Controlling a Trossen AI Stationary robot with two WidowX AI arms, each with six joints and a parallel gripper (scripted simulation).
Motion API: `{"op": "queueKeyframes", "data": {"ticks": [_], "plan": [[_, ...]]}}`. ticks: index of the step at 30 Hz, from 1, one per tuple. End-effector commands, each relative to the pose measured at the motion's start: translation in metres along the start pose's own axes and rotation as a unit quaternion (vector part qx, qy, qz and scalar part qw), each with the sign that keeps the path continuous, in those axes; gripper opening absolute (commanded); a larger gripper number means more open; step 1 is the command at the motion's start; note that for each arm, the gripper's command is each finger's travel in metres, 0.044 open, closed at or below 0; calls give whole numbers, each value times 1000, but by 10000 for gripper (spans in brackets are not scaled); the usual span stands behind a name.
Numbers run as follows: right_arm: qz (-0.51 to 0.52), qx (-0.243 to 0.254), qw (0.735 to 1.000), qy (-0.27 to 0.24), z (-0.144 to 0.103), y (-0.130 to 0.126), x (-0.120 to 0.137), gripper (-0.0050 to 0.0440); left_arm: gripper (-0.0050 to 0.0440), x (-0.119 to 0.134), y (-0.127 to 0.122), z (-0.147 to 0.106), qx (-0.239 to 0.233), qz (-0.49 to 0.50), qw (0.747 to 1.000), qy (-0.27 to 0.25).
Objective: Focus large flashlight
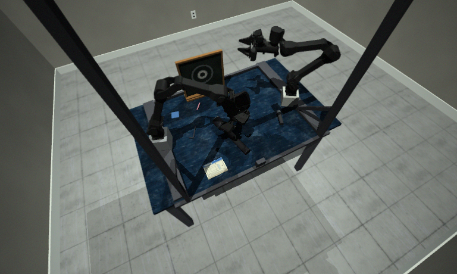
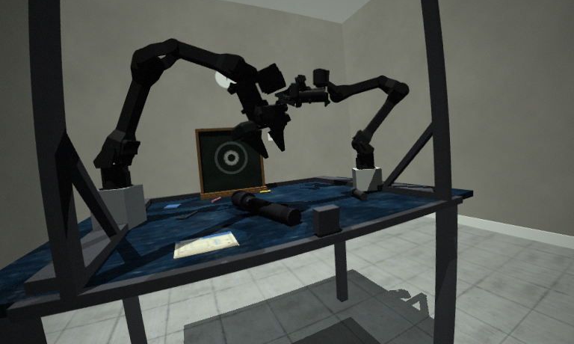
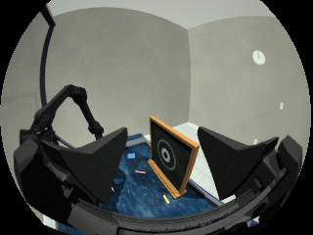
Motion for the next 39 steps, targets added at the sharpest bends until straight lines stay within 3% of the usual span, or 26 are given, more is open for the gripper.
{"op": "queueKeyframes", "data": {"ticks": [1,10,29,39], "plan": [[0,-2,1000,-8,-1,1,-4,374,337,-9,1,17,35,42,998,30],[0,-2,1000,-8,-1,1,-4,374,337,-11,-8,68,134,116,978,105],[0,-2,1000,-8,-1,1,-4,374,337,-14,-3,56,113,105,984,89],[0,-2,1000,-8,-1,1,-4,374,337,-9,-8,74,117,105,983,92]]}}
Point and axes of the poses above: on each arm, the point midway between the two fingers, 35 mm back from their tips, its own z axis out along the fingers, its own y axis across the jaws, x = y × z, the point moved 9 cm from there along -z, back along the fingers, and after that the axes turned 5 degrees about z, right-handed, at the moved point
